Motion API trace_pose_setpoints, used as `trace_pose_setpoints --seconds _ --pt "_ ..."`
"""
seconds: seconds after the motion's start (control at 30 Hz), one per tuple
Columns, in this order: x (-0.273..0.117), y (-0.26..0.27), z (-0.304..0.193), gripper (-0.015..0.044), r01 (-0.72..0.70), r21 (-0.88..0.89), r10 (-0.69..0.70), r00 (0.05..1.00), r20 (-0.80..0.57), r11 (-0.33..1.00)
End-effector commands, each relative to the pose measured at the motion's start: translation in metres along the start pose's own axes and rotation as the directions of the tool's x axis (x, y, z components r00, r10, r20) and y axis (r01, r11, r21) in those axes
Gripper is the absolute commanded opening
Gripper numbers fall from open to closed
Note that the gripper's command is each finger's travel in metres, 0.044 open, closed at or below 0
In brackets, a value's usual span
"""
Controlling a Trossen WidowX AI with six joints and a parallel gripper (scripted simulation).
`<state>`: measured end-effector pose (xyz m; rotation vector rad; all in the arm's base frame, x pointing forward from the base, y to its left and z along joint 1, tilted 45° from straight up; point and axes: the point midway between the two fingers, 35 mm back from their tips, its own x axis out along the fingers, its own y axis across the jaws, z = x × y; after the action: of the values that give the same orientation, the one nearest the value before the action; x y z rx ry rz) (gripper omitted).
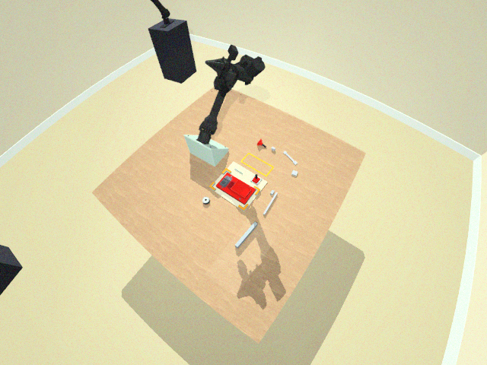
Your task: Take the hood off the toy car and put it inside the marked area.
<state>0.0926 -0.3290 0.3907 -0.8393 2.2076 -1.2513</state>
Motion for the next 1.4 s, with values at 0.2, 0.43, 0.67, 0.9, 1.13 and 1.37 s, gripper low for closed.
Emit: trace_pose_setpoints --seconds 0.2,0.43,0.67,0.9,1.13,1.37 --pt "-0.009 0.039 0.074 0.0184 -0.133 -0.039 0.138 0.966 0.218 0.990" --pt "-0.039 0.106 0.159 0.0368 -0.316 -0.201 0.373 0.824 0.426 0.927" --pt "-0.084 0.186 0.220 0.0440 -0.483 -0.399 0.626 0.588 0.513 0.780" --pt "-0.143 0.271 0.254 0.0440 -0.610 -0.597 0.846 0.273 0.458 0.520" --pt "-0.211 0.353 0.259 0.0440 -0.667 -0.733 0.960 -0.098 0.262 0.132" --pt "-0.275 0.414 0.241 0.0440 -0.624 -0.719 0.894 -0.449 0.009 -0.306"
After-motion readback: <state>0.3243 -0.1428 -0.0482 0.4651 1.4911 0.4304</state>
